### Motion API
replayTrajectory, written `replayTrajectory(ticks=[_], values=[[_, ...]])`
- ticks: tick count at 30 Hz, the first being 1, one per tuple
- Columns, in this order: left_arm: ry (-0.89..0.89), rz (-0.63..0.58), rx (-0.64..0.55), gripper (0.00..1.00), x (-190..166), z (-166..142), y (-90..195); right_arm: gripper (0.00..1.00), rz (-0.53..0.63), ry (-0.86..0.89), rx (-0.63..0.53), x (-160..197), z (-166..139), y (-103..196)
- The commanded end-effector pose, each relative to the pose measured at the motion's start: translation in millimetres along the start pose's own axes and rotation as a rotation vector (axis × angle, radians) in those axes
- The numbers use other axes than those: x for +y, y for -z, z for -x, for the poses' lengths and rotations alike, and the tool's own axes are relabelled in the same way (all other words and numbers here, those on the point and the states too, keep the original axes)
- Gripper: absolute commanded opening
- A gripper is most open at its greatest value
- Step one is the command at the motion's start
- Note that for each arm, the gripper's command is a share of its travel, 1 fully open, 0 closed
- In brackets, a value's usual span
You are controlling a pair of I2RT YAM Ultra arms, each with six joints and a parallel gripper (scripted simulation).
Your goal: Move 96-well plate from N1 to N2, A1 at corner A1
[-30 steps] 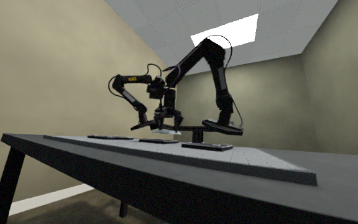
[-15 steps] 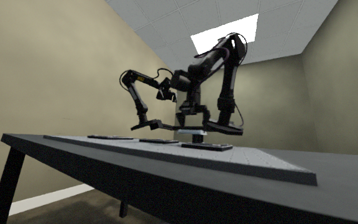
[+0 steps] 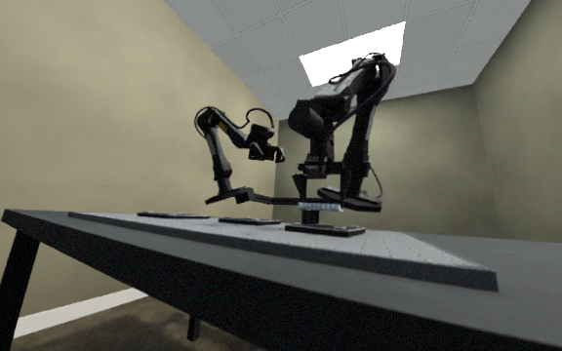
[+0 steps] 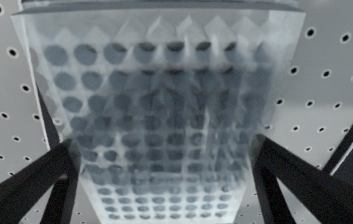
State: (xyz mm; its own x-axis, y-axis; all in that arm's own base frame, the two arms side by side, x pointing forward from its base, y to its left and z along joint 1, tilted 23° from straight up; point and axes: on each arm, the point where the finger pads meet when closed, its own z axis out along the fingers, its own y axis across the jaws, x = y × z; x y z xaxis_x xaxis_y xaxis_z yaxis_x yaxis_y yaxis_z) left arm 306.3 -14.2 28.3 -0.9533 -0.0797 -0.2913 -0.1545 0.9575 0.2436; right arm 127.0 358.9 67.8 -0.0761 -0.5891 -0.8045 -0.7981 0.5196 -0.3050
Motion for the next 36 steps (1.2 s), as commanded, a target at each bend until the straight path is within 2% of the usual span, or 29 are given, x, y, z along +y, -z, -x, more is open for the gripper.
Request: replayTrajectory(ticks=[1, 5, 11, 15, 25, 30, 31, 33, 36], values=[[-0.005, -0.004, -0.031, 0.80, 11.3, 11.2, 12.0, 1.00, 0.055, 0.016, -0.213, 1.0, 31.8, -14.7], [0.007, -0.002, -0.044, 0.80, 16.8, 18.0, 12.2, 1.00, 0.024, 0.055, -0.265, -17.6, 28.6, -26.3], [-0.182, 0.003, -0.049, 0.80, 13.6, 15.5, 11.2, 1.00, -0.007, 0.082, -0.264, -33.7, 15.3, -35.4], [-0.201, 0.003, -0.053, 0.80, 13.5, 16.2, 11.2, 1.00, -0.017, 0.077, -0.236, -36.5, 7.9, -38.4], [-0.206, 0.007, -0.033, 0.80, 13.8, 15.4, 12.6, 1.00, -0.015, 0.074, -0.245, -35.0, 12.3, -37.4], [-0.227, 0.008, -0.035, 0.80, 13.6, 21.7, 18.9, 1.00, -0.015, 0.074, -0.245, -35.0, 12.3, -37.4], [-0.219, -0.002, -0.072, 0.80, 10.2, 30.8, 19.1, 1.00, -0.015, 0.074, -0.245, -35.0, 12.3, -37.4], [-0.221, -0.015, -0.096, 0.80, 8.5, 33.8, 12.7, 1.00, -0.015, 0.074, -0.245, -35.0, 12.3, -37.4], [-0.225, -0.004, -0.061, 0.80, 13.8, 20.1, -0.4, 1.00, -0.015, 0.074, -0.245, -35.0, 12.3, -37.4]])
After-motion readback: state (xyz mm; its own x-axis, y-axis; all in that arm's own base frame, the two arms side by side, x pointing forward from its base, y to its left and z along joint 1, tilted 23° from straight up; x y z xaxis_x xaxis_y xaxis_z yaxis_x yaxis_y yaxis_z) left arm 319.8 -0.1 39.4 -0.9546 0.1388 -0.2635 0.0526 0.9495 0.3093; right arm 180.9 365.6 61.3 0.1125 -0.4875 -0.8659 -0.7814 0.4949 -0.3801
